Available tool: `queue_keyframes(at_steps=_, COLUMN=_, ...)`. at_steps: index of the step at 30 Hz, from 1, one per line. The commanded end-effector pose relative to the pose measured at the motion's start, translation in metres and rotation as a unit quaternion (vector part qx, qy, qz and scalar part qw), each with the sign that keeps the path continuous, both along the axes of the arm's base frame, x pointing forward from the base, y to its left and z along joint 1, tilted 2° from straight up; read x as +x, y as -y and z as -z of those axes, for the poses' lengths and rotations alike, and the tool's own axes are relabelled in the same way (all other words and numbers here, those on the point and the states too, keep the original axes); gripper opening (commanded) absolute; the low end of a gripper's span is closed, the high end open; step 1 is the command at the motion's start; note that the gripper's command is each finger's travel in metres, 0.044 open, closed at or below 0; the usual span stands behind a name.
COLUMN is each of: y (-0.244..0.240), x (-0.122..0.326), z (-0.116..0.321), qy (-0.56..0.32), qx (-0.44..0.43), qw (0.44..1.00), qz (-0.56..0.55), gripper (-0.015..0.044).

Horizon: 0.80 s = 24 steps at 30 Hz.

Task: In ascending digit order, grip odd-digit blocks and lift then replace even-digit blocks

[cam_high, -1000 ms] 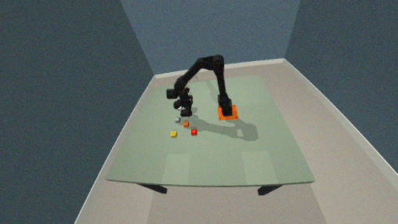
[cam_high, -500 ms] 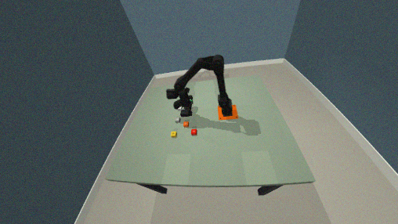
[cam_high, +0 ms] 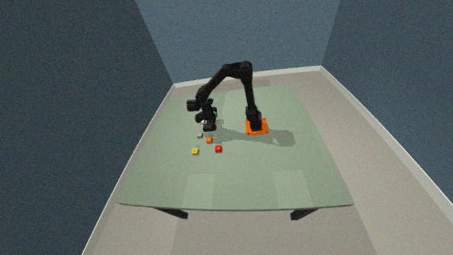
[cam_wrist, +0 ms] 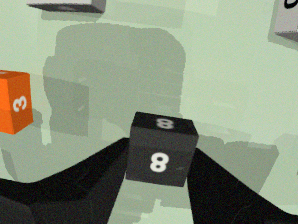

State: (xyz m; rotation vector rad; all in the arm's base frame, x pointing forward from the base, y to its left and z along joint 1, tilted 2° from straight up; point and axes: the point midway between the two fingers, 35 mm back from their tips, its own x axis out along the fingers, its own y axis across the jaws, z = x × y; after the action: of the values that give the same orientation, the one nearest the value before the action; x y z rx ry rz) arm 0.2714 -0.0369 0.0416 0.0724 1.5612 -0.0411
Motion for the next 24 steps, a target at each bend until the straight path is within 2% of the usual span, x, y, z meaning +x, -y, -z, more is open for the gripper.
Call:
queue_keyframes(at_steps=1, y=0.0, x=0.0, z=0.0, qy=0.0, qx=-0.001, qw=1.0, qz=-0.001, gripper=0.012)
queue_keyframes(at_steps=24, y=0.0, x=0.0, z=-0.015, qy=0.0, qx=-0.001, qw=1.0, qz=-0.001, gripper=0.012)
